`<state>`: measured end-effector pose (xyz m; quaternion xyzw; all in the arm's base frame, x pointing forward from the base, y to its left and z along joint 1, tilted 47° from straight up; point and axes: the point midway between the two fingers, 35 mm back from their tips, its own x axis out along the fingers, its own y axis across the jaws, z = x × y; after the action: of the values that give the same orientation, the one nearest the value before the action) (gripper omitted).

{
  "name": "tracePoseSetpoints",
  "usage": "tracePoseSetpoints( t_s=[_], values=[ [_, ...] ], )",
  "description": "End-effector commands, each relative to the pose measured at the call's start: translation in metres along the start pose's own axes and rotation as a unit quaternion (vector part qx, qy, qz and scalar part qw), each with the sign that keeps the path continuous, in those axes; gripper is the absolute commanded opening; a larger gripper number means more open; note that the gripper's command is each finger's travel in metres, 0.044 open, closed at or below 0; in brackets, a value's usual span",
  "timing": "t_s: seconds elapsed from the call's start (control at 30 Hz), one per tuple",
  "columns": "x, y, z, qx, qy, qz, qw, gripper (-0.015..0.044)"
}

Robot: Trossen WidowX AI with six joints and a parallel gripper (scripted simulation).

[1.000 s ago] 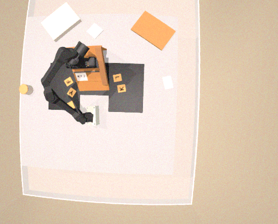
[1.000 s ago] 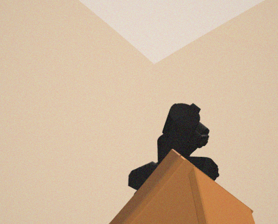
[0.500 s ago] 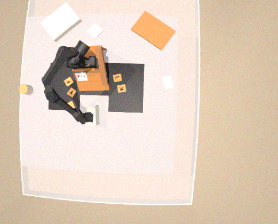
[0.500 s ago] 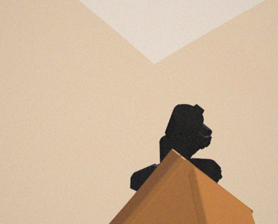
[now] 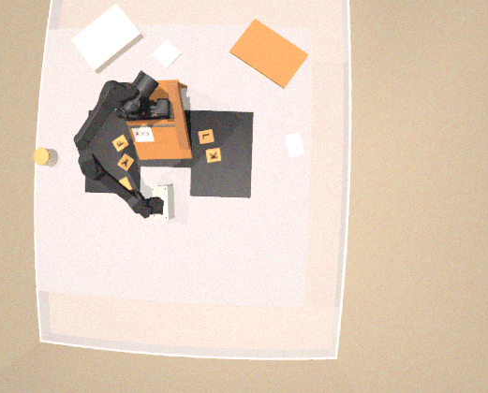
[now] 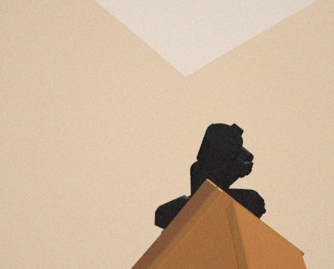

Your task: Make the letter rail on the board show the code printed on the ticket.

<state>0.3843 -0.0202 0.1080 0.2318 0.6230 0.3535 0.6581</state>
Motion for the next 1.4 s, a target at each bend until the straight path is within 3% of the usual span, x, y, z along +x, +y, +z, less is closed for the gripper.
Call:
tracePoseSetpoints(
  t_s=[0.0,1.37],
  values=[
    [0.002,-0.002,-0.001,0.000,0.003,0.002,1.000,0.0000],
    [0.003,-0.015,0.001,-0.001,0.004,0.002,1.000,0.0000]
  ],
)
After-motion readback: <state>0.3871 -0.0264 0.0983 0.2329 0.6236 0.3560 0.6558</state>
